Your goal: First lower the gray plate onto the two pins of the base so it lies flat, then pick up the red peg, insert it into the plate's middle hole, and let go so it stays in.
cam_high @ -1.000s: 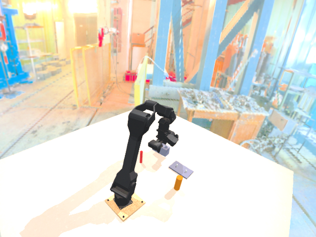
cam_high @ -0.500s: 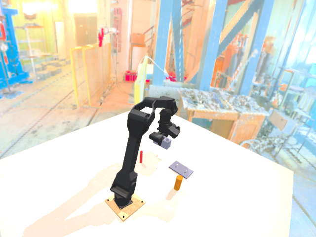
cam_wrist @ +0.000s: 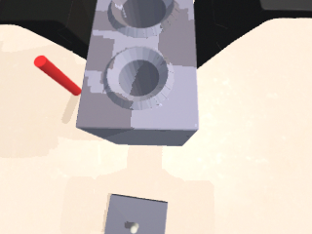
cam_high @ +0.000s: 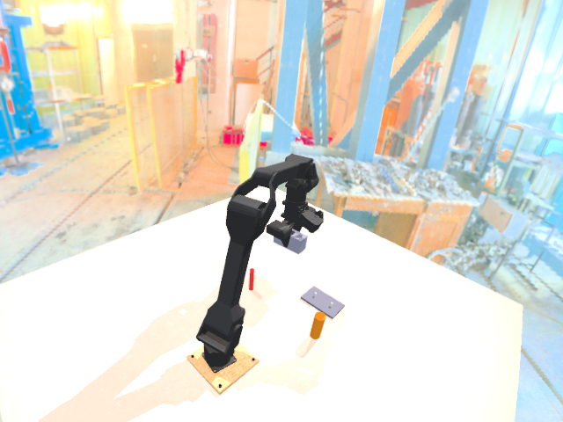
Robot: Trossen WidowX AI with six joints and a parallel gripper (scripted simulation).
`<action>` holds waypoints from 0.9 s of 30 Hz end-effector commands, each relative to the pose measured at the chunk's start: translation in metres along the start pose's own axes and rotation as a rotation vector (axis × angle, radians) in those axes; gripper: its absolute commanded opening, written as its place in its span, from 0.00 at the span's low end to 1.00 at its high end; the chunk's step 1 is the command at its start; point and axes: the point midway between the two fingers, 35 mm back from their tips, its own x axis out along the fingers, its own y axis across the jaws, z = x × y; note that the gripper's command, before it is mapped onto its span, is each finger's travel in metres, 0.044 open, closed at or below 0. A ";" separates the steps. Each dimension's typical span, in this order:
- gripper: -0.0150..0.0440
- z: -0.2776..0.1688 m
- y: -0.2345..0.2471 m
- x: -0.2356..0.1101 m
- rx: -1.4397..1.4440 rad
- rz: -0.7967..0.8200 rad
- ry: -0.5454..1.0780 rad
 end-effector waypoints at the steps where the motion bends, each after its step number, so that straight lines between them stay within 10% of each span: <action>1: 0.25 0.000 0.000 -0.011 0.009 0.007 0.004; 27: 0.25 0.069 0.001 0.023 0.043 0.006 -0.003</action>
